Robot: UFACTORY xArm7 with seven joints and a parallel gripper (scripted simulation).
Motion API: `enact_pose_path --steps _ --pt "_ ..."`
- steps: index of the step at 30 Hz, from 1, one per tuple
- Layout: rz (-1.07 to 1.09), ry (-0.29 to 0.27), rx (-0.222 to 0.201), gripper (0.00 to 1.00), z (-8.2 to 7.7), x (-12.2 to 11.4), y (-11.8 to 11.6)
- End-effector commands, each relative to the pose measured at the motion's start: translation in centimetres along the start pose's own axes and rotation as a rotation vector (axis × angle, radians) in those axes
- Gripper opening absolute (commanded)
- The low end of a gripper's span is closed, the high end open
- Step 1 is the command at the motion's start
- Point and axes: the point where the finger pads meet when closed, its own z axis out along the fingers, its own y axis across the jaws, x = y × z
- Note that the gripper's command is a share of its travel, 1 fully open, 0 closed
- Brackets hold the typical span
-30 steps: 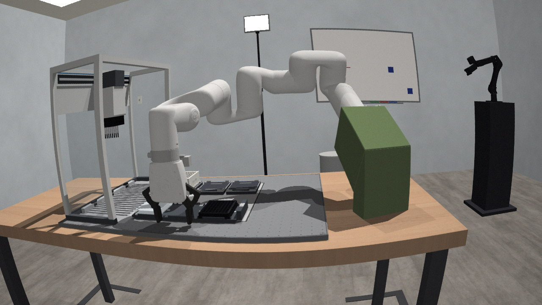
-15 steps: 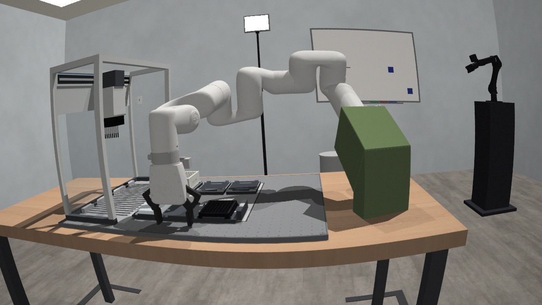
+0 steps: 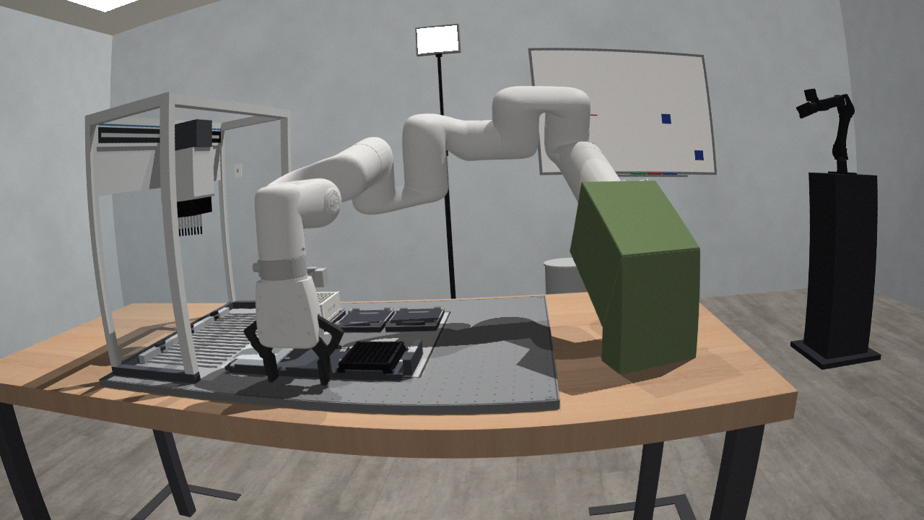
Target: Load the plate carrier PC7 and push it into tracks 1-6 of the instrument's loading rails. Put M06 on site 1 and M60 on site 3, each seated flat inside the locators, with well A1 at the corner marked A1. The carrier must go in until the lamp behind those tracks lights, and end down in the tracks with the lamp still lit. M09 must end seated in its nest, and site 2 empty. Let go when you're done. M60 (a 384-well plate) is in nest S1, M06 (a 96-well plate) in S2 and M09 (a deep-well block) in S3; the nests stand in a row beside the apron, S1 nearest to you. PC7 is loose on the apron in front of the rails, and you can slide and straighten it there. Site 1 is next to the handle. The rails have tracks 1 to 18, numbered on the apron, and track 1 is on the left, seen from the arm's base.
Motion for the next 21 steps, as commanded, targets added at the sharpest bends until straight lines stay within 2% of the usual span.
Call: enact_pose_path --steps 1,21 --pt "0.001 -0.005 0.003 1.0 -0.33 0.04 -0.12" --pt "0.001 -0.005 0.003 1.0 -0.33 0.94 -0.13"
